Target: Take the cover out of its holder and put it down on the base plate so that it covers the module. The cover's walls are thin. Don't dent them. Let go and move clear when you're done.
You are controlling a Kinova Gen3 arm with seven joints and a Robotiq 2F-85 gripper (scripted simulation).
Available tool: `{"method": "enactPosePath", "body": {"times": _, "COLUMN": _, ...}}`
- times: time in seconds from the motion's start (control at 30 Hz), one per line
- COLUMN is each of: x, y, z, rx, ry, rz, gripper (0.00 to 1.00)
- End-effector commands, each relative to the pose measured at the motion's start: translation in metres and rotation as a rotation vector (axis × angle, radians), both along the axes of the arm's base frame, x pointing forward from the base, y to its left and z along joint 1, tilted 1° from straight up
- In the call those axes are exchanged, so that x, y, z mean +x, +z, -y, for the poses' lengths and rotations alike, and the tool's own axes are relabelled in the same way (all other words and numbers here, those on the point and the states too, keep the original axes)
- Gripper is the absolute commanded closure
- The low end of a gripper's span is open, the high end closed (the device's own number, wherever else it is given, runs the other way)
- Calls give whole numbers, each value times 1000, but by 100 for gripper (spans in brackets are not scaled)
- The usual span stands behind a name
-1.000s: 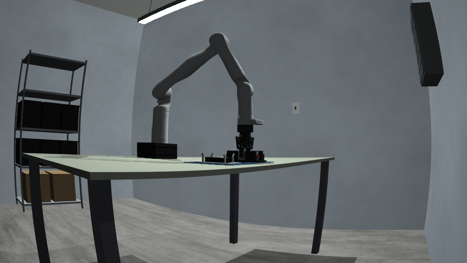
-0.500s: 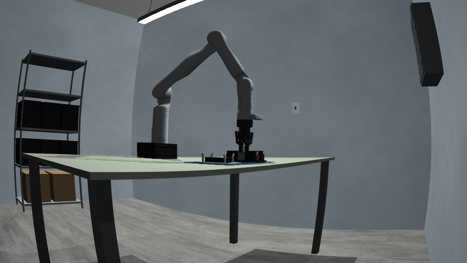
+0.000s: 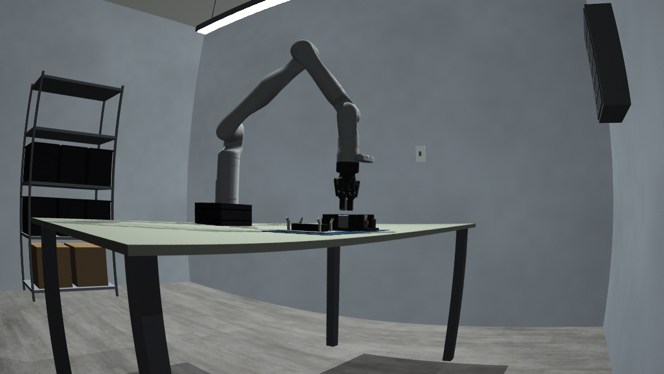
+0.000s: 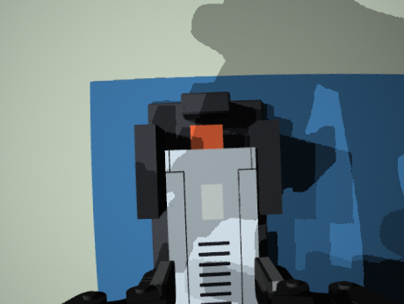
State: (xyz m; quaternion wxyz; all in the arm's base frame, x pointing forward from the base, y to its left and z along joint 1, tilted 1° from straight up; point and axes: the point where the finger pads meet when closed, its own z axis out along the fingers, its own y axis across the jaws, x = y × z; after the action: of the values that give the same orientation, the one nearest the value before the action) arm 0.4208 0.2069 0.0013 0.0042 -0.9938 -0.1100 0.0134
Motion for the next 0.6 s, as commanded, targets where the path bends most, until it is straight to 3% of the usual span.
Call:
{"method": "enactPosePath", "body": {"times": 0.0, "x": 3, "y": 5, "z": -1, "rx": 5, "ry": -1, "rz": 9, "gripper": 100}}
{"method": "enactPosePath", "body": {"times": 0.57, "x": 2, "y": 4, "z": -1, "rx": 4, "ry": 0, "rz": 7, "gripper": 99}}
